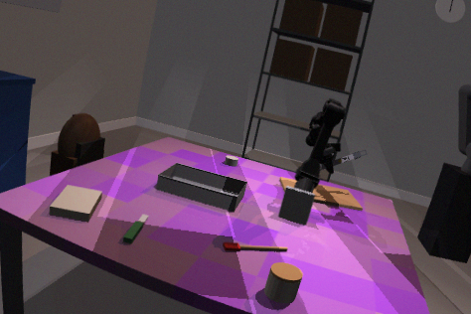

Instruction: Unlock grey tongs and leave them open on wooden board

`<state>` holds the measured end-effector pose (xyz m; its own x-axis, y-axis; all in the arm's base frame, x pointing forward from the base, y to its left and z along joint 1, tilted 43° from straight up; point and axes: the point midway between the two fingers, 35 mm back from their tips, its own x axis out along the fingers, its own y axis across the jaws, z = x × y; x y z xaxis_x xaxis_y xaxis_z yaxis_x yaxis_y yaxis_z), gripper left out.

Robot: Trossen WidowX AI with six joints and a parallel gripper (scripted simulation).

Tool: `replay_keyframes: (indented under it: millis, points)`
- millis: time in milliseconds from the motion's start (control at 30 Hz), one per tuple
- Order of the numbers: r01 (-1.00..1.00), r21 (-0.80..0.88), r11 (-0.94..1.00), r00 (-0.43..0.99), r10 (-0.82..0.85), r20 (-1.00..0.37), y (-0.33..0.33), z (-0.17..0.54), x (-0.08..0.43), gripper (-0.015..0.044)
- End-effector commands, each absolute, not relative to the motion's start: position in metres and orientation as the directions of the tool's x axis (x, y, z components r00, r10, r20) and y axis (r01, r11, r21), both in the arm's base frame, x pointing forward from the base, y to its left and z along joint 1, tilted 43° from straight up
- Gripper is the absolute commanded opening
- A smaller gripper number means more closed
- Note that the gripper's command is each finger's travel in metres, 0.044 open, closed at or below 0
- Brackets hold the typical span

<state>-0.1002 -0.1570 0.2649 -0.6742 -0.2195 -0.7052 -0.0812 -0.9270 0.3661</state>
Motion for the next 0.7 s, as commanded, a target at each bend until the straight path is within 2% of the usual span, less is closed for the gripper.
replay_keyframes:
  millis: [0,333,667]
  points:
    - [-0.089,0.356,-0.93,-0.615,-0.23,-0.754,-0.1559,0.2646,-0.1001,-0.015]
    - [-0.081,0.351,-0.933,-0.472,-0.275,-0.838,-0.1562,0.2645,-0.0986,-0.015]
    - [-0.036,0.404,-0.914,-0.343,-0.368,-0.864,-0.16,0.2728,-0.097,-0.015]
